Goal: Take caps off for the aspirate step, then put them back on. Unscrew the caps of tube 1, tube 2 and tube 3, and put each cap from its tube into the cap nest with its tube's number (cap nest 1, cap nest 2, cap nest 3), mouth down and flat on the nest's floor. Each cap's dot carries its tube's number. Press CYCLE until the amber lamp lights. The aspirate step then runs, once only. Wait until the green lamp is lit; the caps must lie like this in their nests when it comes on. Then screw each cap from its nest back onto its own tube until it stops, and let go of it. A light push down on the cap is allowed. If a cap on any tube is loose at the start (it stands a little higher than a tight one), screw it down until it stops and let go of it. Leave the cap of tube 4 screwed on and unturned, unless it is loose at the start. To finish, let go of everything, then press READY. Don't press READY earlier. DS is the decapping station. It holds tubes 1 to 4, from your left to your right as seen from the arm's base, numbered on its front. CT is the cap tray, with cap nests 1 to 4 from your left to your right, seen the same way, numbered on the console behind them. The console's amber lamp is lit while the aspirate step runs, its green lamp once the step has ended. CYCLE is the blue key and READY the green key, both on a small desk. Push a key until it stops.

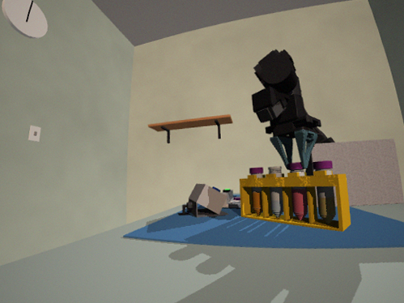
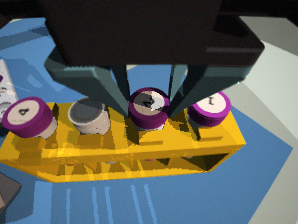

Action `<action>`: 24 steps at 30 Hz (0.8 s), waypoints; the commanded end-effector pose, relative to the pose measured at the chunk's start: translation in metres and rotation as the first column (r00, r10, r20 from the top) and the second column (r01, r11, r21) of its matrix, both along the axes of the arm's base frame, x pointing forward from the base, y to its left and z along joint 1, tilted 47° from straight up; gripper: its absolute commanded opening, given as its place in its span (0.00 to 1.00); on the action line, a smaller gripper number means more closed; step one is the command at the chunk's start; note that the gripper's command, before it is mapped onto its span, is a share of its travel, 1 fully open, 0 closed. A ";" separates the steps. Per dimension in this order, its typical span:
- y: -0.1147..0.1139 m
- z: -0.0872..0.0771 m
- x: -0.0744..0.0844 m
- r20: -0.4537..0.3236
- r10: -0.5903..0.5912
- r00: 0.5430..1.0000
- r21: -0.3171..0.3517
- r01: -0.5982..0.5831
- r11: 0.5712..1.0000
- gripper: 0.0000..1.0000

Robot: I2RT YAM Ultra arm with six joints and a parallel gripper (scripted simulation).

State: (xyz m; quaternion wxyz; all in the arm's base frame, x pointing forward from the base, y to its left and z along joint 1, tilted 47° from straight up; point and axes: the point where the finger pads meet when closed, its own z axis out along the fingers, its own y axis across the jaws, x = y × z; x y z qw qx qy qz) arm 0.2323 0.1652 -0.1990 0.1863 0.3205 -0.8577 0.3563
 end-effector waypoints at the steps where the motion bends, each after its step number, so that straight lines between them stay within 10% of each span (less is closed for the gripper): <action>1: 0.006 0.002 0.003 0.070 -0.049 0.996 0.010 0.048 0.999 0.00; 6: 0.006 0.002 0.003 0.070 -0.049 0.996 0.010 0.048 0.999 0.00; 7: 0.006 0.002 0.003 0.070 -0.049 0.996 0.010 0.048 0.999 0.49; 17: 0.006 0.002 0.003 0.070 -0.049 0.996 0.010 0.048 0.999 0.49; 24: 0.006 0.003 0.003 -0.074 0.089 0.993 0.029 -0.087 0.996 0.49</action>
